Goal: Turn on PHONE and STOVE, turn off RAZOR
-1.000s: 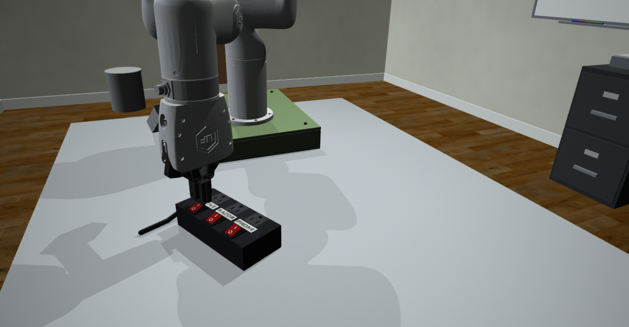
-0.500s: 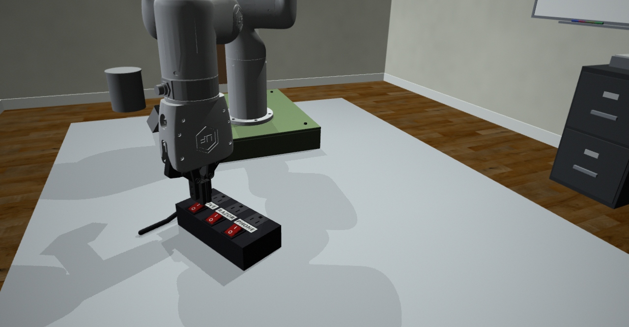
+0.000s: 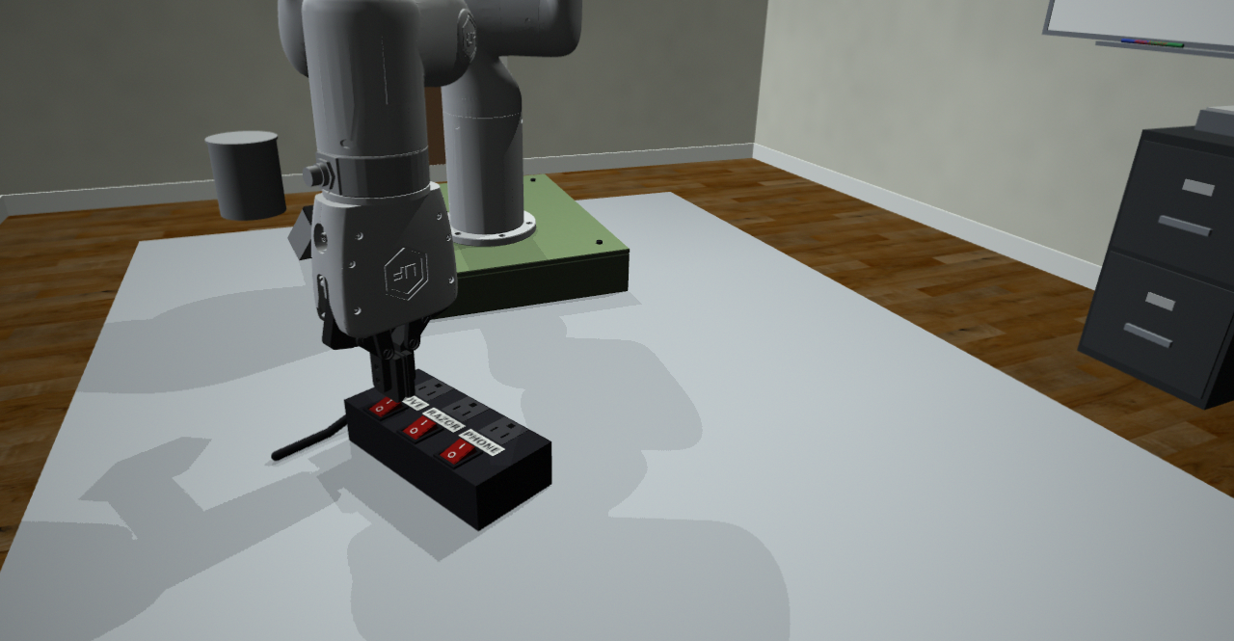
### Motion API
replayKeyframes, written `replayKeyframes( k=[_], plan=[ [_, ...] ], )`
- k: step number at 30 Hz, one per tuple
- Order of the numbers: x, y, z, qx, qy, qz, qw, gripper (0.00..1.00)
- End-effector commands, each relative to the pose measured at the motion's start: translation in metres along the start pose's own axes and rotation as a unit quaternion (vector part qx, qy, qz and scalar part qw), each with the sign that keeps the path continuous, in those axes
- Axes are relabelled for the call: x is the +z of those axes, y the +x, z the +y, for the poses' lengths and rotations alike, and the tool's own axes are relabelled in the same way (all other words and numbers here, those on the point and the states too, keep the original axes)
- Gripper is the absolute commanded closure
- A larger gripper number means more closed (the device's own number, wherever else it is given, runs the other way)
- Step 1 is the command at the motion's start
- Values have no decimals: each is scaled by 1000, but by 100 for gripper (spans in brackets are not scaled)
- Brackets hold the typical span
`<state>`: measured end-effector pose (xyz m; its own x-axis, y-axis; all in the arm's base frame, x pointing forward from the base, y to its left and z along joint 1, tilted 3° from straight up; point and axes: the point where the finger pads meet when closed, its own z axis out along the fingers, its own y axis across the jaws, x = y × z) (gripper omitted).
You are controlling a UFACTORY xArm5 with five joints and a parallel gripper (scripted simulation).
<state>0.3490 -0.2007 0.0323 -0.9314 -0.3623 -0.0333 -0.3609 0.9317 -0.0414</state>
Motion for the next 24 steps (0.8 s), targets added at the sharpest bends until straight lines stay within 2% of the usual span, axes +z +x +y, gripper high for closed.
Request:
replayKeyframes(
  k=[1,24],
  plan=[
    [-1,-1,-1,0,1,-1,1000,100],
    [3,-1,-1,0,1,-1,1000,100]
  ],
)
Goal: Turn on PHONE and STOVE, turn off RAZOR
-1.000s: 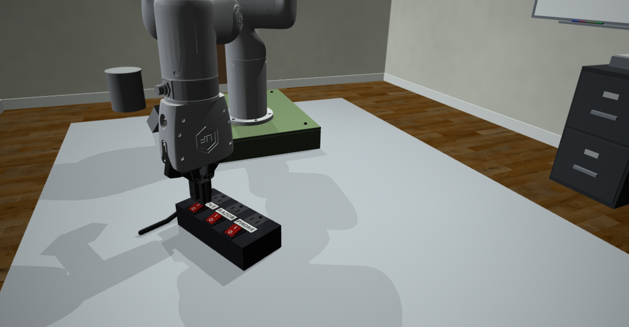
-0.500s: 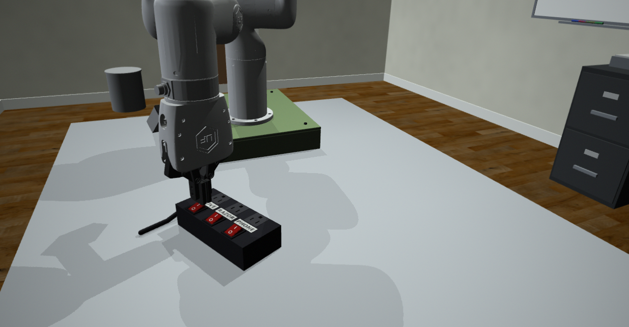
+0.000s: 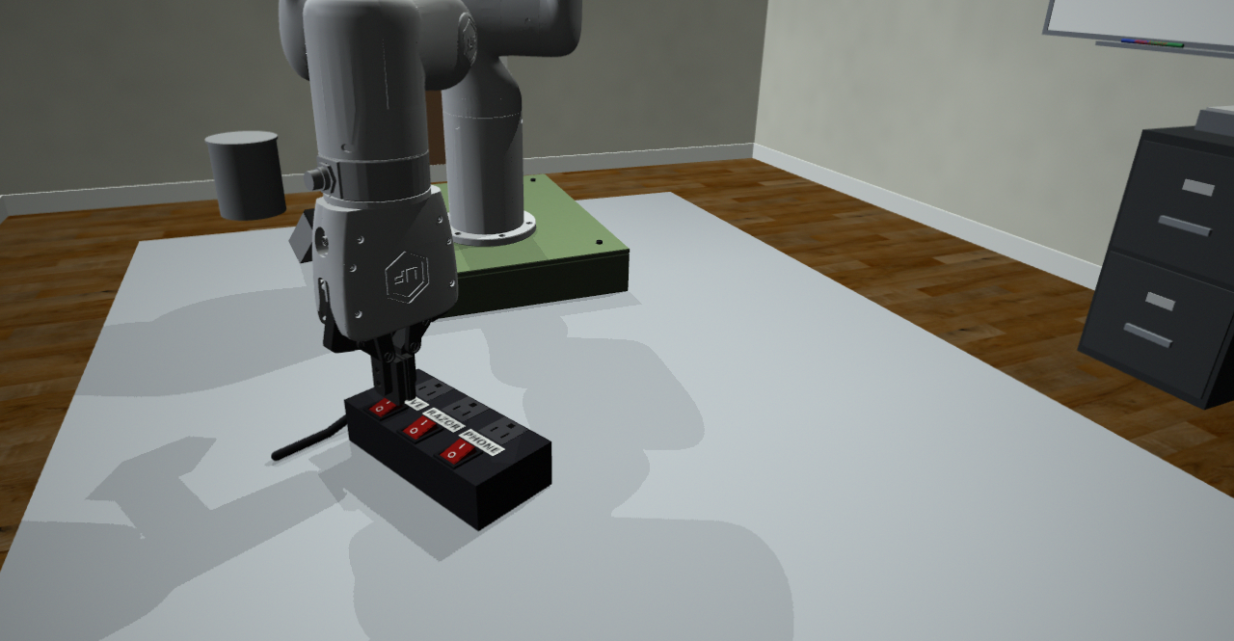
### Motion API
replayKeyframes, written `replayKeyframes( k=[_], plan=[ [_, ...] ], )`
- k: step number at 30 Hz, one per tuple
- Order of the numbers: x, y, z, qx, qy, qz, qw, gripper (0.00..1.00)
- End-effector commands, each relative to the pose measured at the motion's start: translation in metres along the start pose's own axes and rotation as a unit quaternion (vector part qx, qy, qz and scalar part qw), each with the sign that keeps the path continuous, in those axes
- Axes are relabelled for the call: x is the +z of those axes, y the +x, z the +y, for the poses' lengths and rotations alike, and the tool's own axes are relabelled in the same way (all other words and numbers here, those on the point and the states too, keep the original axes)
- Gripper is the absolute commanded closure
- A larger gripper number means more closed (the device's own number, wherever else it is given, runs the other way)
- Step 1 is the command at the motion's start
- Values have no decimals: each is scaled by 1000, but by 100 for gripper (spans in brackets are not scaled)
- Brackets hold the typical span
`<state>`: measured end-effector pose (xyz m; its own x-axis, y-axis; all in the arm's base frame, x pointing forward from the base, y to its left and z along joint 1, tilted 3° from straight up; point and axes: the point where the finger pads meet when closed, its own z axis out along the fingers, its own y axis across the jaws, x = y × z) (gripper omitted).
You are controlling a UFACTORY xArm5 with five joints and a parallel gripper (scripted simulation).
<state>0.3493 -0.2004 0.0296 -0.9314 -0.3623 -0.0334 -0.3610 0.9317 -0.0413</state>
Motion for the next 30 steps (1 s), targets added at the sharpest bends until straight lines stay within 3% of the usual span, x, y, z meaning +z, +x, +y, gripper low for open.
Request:
replayKeyframes(
  k=[1,30],
  plan=[
    [1,-1,-1,0,1,-1,1000,100],
    [5,-1,0,0,1,-1,1000,100]
  ],
)
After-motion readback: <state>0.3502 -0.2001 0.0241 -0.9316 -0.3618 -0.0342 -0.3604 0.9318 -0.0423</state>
